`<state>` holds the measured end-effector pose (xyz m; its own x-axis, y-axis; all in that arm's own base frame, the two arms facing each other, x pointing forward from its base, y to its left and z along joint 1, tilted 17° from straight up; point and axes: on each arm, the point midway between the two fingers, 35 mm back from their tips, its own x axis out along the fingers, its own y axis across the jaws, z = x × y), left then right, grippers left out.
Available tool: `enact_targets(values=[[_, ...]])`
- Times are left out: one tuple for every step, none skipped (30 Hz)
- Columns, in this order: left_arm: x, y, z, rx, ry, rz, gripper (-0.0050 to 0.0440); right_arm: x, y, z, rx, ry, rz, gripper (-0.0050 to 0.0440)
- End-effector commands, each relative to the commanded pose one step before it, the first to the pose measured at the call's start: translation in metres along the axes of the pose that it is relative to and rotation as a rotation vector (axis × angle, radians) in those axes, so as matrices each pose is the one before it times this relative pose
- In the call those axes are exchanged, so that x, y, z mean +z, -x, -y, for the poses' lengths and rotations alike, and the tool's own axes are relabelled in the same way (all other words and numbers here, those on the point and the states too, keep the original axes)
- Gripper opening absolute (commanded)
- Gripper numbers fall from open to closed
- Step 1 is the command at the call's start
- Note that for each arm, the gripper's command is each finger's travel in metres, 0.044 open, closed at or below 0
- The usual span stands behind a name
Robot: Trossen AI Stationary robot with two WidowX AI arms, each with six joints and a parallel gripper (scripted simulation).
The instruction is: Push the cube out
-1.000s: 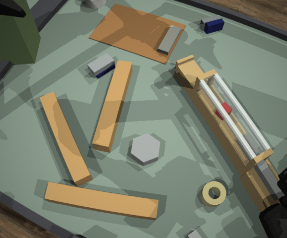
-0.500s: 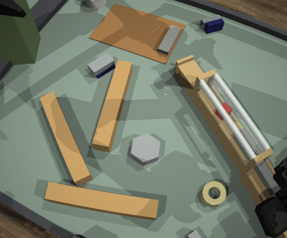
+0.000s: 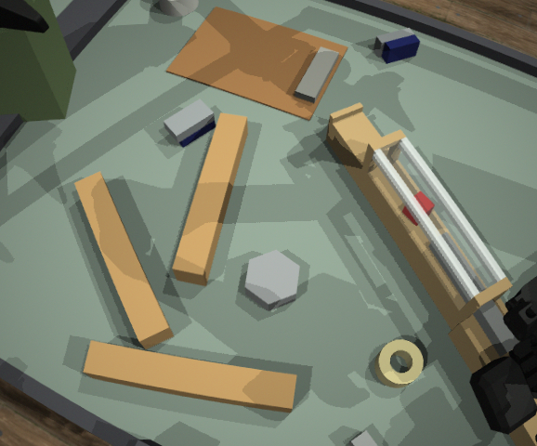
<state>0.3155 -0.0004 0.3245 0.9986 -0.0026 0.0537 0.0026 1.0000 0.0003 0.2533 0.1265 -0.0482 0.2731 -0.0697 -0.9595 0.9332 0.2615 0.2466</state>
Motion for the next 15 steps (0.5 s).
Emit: enact_targets(values=[[0.00656, 0.00127, -0.00018, 0.00129, -0.00283, 0.0175, 0.04, 0.00597, 0.00246, -0.00394, 0.01795, -0.00405, -0.00399, 0.0], [0.0, 0.0, 0.0, 0.0, 0.0, 0.0, 0.04, 0.00092, -0.0003, 0.00002, 0.00001, 0.00014, 0.0, 0.0], [0.0, 0.0, 0.0, 0.0, 0.0, 0.0, 0.04, 0.00095, -0.0003, 0.00002, -0.00002, 0.00008, 0.00007, 0.0], [0.0, 0.0, 0.0, 0.0, 0.0, 0.0, 0.04, 0.00097, -0.00031, 0.00002, -0.00003, 0.00002, 0.0001, 0.0], [0.0, 0.0, 0.0, 0.0, 0.0, 0.0, 0.04, 0.00098, -0.00031, 0.00002, -0.00002, -0.00002, 0.00012, 0.0], [0.0, 0.0, 0.0, 0.0, 0.0, 0.0, 0.04, 0.00098, -0.00031, 0.00001, 0.0, -0.00004, 0.00011, 0.0], [0.0, 0.0, 0.0, 0.0, 0.0, 0.0, 0.04, 0.00098, -0.0003, 0.0, 0.00001, -0.00004, 0.0001, 0.0], [0.0, 0.0, 0.0, 0.0, 0.0, 0.0, 0.04, 0.00097, -0.0003, 0.0, 0.00002, -0.00003, 0.00008, 0.0], [0.0, 0.0, 0.0, 0.0, 0.0, 0.0, 0.04, -0.00205, 0.00068, -0.00026, 0.00043, -0.00053, -0.00023, 0.0], [0.0, 0.0, 0.0, 0.0, 0.0, 0.0, 0.04, 0.0, 0.0, 0.0, 0.0, 0.0, 0.0, 0.0], [0.0, 0.0, 0.0, 0.0, 0.0, 0.0, 0.04, 0.0, 0.0, 0.0, 0.0, 0.0, 0.0, 0.0], [0.0, 0.0, 0.0, 0.0, 0.0, 0.0, 0.04, 0.00353, -0.00117, 0.00002, 0.00025, 0.00133, -0.00016, 0.0], [0.0, 0.0, 0.0, 0.0, 0.0, 0.0, 0.04, 0.00125, -0.00037, -0.00006, 0.00009, -0.00048, 0.00041, 0.0], [0.0, 0.0, 0.0, 0.0, 0.0, 0.0, 0.04, 0.00121, -0.00037, 0.00002, -0.0002, -0.00067, 0.00063, 0.0], [0.0, 0.0, 0.0, 0.0, 0.0, 0.0, 0.04, 0.00108, -0.00034, 0.00008, -0.00031, -0.00029, 0.00024, 0.0]])
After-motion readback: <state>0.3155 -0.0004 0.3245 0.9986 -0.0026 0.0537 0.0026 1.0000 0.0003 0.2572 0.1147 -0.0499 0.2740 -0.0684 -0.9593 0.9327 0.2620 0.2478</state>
